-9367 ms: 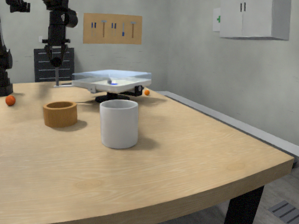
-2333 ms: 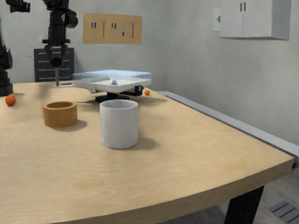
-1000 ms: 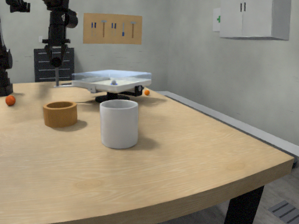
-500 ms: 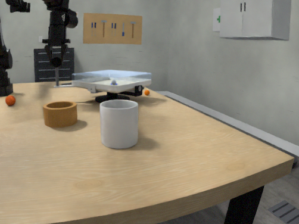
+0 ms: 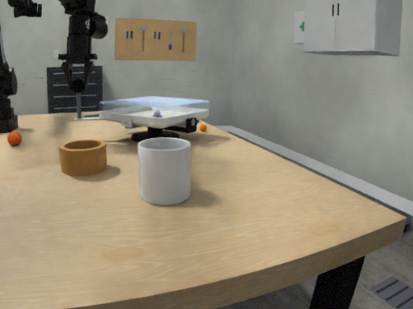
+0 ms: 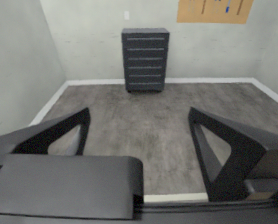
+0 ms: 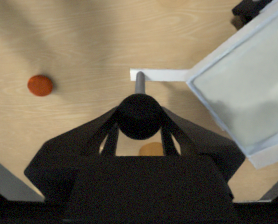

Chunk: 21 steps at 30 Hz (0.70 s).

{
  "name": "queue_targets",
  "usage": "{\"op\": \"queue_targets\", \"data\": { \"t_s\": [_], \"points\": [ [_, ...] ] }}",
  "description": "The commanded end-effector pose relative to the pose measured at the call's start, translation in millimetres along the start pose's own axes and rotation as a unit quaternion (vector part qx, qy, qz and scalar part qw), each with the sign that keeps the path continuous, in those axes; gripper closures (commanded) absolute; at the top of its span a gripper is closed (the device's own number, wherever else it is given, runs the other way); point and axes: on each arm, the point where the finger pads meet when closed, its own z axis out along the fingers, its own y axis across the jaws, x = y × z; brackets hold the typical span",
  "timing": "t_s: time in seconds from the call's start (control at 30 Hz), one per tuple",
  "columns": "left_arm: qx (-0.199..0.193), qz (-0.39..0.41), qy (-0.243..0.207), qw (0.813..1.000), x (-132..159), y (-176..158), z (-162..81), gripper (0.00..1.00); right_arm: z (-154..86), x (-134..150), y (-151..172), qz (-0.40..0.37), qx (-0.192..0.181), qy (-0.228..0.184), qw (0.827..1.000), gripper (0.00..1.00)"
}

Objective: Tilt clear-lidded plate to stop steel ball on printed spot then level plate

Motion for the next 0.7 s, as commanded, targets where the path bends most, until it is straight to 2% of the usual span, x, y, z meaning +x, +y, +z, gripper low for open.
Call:
{"op": "queue_targets", "data": {
  "t_s": [0.0, 0.57, 0.6, 0.63, 0.67],
  "points": [
    [-0.009, -0.005, -0.026, 1.0, -20, 9, -8, 0.0, -22, -29, -14, 0.004, 0.022, -0.031, 0.999, 1.0],
    [-0.009, -0.005, -0.026, 1.0, -20, 9, -8, 0.0, -21, -32, -12, 0.002, 0.023, -0.032, 0.999, 1.0],
    [-0.009, -0.005, -0.026, 1.0, -20, 9, -8, 0.0, -20, -29, -13, 0.003, 0.023, -0.032, 0.999, 1.0],
    [-0.009, -0.005, -0.026, 1.0, -20, 9, -8, 0.0, -12, -2, -6, 0.008, 0.018, -0.024, 1.0, 1.0],
    [-0.009, -0.005, -0.026, 1.0, -20, 9, -8, 0.0, -10, 2, -7, 0.008, 0.018, -0.024, 1.0, 1.0]
  ]
}}
